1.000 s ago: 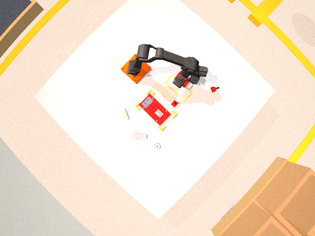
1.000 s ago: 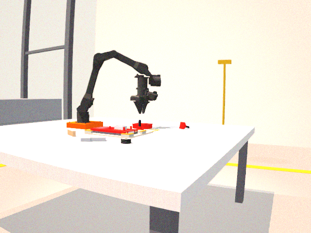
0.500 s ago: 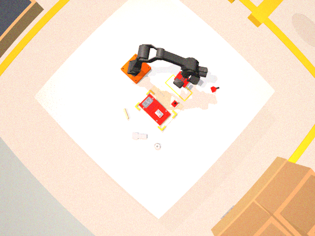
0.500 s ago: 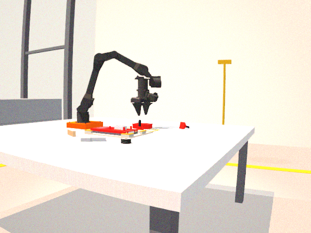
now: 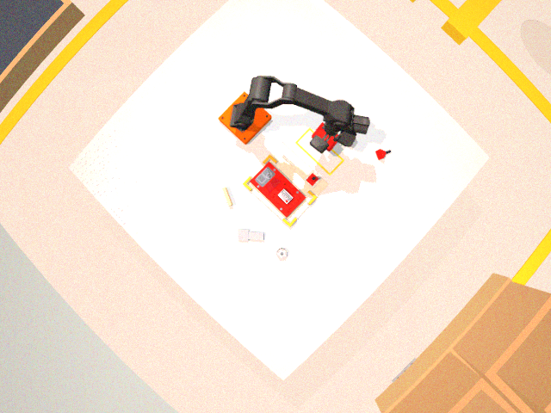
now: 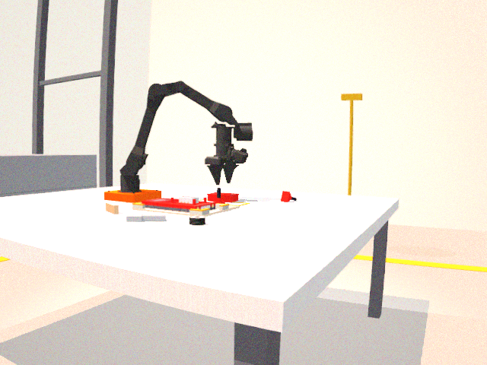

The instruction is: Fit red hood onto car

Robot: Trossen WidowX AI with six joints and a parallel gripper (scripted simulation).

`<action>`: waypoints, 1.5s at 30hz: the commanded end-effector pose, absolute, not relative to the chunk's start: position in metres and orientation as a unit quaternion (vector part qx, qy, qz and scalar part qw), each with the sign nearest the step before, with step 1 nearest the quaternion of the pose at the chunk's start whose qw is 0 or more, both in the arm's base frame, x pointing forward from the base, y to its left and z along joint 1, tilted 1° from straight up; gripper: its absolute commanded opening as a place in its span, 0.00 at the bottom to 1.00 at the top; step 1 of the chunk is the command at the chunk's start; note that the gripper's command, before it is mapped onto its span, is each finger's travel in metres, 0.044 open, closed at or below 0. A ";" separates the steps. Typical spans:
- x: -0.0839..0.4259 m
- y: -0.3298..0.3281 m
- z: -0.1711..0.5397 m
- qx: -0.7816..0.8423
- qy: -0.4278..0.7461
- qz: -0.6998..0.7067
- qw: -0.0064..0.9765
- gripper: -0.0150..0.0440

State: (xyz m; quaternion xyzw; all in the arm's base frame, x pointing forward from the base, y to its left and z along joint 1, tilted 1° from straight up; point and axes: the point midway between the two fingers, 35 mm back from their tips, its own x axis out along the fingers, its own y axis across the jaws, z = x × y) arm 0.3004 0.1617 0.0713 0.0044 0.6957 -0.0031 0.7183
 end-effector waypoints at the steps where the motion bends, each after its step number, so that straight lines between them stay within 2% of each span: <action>1: 0.300 0.162 0.066 0.006 0.698 -0.004 0.716 1.00; 45: 0.301 0.163 0.034 0.006 0.698 -0.004 0.716 1.00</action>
